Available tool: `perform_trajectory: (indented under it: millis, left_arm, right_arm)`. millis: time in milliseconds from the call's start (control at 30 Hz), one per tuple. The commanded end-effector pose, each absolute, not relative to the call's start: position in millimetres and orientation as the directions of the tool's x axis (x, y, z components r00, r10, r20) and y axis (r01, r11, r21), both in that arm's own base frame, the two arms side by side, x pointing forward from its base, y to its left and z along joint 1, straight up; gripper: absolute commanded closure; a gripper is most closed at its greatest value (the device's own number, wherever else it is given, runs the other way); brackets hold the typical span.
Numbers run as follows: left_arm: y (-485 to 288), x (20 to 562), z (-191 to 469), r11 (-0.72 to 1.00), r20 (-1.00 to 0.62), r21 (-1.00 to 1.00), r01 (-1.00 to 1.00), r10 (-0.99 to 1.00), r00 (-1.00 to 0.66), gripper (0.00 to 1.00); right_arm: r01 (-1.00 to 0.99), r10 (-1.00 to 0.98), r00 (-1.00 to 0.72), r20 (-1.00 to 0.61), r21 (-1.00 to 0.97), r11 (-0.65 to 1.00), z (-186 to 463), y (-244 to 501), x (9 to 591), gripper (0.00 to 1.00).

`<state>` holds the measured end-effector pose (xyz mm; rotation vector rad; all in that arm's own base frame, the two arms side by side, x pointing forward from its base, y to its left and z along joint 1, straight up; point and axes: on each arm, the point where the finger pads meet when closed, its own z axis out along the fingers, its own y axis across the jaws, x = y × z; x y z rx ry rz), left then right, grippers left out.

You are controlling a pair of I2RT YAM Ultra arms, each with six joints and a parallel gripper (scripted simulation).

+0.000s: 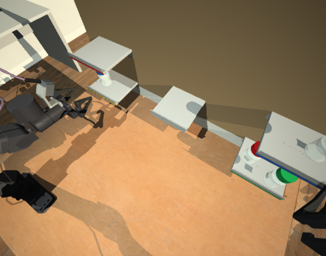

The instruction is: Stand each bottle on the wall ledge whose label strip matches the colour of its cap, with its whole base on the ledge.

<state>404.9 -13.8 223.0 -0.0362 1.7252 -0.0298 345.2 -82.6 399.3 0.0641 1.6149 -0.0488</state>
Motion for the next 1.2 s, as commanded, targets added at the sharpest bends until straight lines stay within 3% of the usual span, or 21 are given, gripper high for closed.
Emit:
perform_trajectory:
  millis: [0, 100, 167, 333, 867, 1167]
  left_arm:
    - [-13.9, 404.6, 237.2, 0.999, -0.993, -0.048, 0.001, -0.047, -0.112, 0.00]
    - [-13.9, 404.6, 237.2, 0.999, -0.993, -0.048, 0.001, -0.047, -0.112, 0.00]
    - [-13.9, 404.6, 237.2, 0.999, -0.993, -0.048, 0.001, -0.047, -0.112, 0.00]
    - [-13.9, 404.6, 237.2, 0.999, -0.993, -0.048, 0.001, -0.047, -0.112, 0.00]
    - [-13.9, 404.6, 237.2, 0.999, -0.993, -0.048, 0.001, -0.047, -0.112, 0.00]
    - [-13.9, 404.6, 237.2, 0.999, -0.993, -0.048, 0.001, -0.047, -0.112, 0.00]
  right_arm:
    - [0.072, 0.004, -0.033, -0.999, 0.002, 0.997, 408.4, -83.9, 346.7, 0.00]
    - [0.072, 0.004, -0.033, -0.999, 0.002, 0.997, 408.4, -83.9, 346.7, 0.00]
    - [0.089, -0.013, 0.001, -1.000, -0.013, 0.996, 418.7, -87.8, 348.9, 0.19]
    - [0.110, -0.025, 0.074, -0.997, -0.016, 0.994, 421.4, -92.9, 374.1, 0.19]
    - [0.099, -0.011, 0.054, -0.998, -0.006, 0.995, 364.0, -100.4, 476.3, 0.19]
    - [0.094, -0.002, 0.021, -1.000, 0.000, 0.996, 348.8, -100.9, 489.1, 0.19]
